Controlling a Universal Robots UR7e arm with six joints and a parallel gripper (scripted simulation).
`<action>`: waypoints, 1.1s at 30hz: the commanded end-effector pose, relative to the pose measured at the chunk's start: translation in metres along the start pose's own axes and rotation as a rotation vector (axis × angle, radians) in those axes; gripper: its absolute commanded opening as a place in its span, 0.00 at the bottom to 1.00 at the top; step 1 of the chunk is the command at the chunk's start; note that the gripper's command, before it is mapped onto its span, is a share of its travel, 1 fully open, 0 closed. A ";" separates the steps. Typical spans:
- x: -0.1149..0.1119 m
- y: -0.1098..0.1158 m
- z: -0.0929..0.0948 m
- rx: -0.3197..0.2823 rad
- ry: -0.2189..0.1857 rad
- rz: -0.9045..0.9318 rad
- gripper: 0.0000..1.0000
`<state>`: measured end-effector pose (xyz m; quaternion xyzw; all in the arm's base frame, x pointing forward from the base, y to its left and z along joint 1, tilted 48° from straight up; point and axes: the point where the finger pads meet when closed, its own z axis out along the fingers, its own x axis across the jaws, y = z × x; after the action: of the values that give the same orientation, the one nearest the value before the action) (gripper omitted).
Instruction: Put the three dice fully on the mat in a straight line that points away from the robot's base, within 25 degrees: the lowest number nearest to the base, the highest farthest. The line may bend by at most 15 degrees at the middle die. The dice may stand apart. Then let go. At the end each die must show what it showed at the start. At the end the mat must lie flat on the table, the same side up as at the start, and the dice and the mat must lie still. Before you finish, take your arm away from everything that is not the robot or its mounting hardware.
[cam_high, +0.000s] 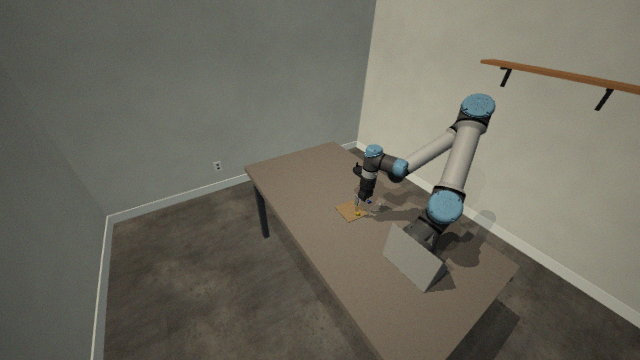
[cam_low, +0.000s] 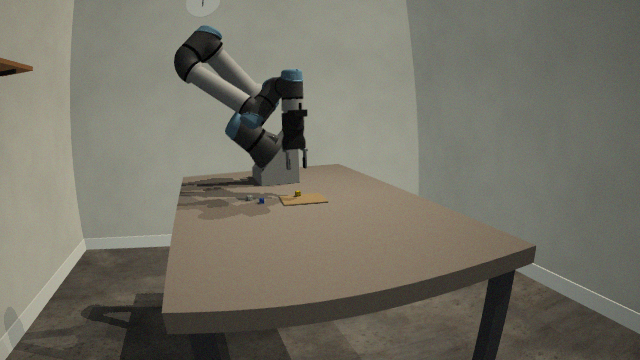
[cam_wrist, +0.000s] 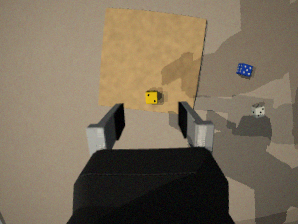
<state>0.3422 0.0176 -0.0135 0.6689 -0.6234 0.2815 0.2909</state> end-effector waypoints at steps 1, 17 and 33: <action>0.000 0.000 0.000 0.001 0.000 0.000 1.00; 0.057 -0.002 0.006 0.002 -0.020 -0.072 1.00; 0.159 0.023 0.019 0.002 -0.003 -0.202 1.00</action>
<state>0.3345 -0.0930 0.0824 0.7248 -0.5609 0.2515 0.3112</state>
